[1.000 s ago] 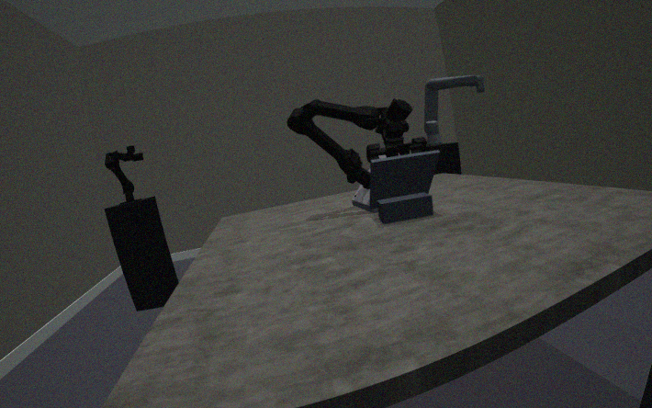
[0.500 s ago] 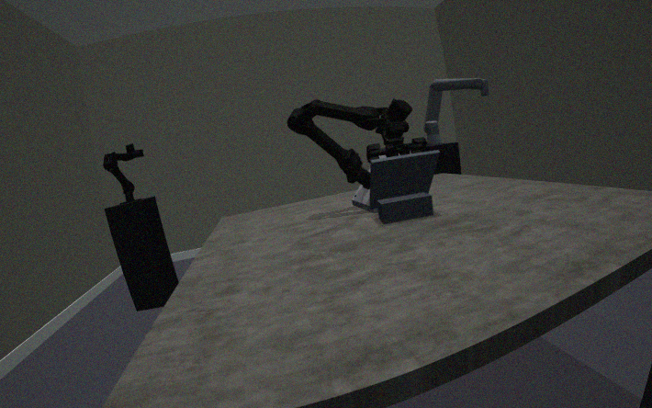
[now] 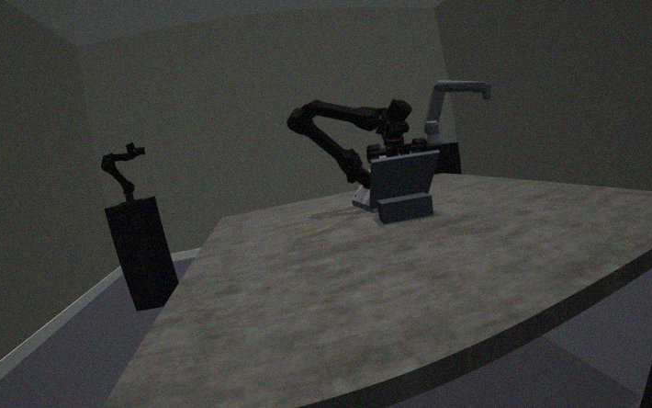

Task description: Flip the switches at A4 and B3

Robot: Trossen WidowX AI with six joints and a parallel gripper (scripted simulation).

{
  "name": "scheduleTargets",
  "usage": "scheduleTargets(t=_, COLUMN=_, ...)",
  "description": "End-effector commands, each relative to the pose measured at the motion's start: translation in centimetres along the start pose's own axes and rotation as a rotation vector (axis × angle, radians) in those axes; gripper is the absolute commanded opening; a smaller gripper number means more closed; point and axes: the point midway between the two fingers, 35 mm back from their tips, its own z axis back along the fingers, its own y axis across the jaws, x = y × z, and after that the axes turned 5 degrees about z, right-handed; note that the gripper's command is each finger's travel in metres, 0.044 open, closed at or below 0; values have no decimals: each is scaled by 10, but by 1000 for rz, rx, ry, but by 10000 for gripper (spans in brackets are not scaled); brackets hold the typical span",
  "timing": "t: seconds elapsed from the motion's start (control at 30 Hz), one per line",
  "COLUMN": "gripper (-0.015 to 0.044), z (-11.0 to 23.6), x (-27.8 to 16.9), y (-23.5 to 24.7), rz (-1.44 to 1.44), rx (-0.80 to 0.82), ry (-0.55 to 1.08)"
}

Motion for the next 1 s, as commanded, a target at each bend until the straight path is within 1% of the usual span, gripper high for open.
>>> scheduleTargets(t=0.0, gripper=0, z=-1, x=0, y=0, rz=2, rx=3, ry=1)
scheduleTargets(t=0.63, gripper=0, z=-1, x=0, y=0, rz=0, rx=1, ry=1)
scheduleTargets(t=0.7, gripper=0, z=8, x=-1, y=4, rz=1, rx=11, ry=2)
scheduleTargets(t=0.9, gripper=0, z=57, x=-4, y=3, rz=3, rx=9, ry=-16)
scheduleTargets(t=0.97, gripper=0, z=62, x=-3, y=1, rz=3, rx=5, ry=-22)
